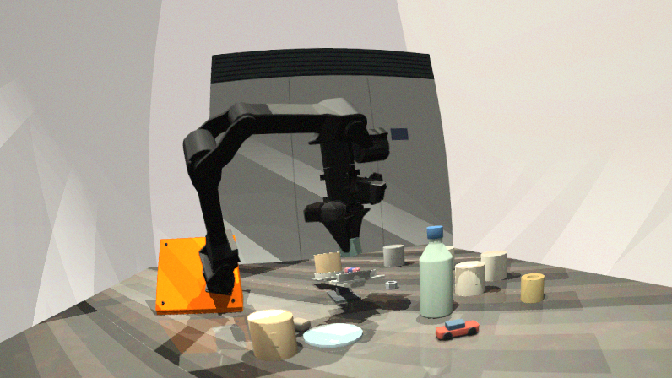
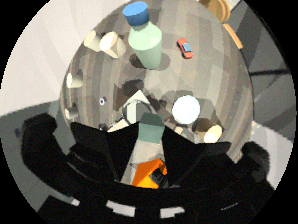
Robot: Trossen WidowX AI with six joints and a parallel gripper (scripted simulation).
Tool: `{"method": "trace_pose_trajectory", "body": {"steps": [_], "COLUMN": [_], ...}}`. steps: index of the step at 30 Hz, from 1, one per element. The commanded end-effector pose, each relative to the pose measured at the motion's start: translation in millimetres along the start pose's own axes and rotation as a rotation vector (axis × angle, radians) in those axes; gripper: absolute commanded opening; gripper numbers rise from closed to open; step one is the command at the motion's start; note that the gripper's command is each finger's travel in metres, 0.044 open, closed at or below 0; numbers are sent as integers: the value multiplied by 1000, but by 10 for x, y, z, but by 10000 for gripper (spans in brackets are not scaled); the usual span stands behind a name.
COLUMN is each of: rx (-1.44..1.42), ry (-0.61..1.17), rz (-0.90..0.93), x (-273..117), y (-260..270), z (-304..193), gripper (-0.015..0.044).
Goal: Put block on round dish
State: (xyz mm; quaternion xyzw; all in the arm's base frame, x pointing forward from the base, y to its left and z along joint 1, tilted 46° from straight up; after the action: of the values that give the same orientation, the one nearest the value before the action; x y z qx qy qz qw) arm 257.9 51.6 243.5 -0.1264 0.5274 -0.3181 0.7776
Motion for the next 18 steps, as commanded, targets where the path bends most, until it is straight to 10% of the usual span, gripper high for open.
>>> {"method": "trace_pose_trajectory", "body": {"steps": [1, 18], "rx": [0, 19], "ry": [5, 26], "rz": [-13, -110], "x": [113, 515], "y": [-188, -1037], "z": [3, -138], "gripper": [0, 0]}}
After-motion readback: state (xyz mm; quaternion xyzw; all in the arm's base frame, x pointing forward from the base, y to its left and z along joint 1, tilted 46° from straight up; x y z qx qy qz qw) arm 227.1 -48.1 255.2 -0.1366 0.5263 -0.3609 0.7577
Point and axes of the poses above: the point midway between the two fingers, 35 mm back from their tips, its own x axis out along the fingers, its own y axis across the jaws, z = x × y, the point moved 5 cm from there along -x, back along the fingers, and after that the axes turned 13 degrees about -x, right-handed, at the moved point
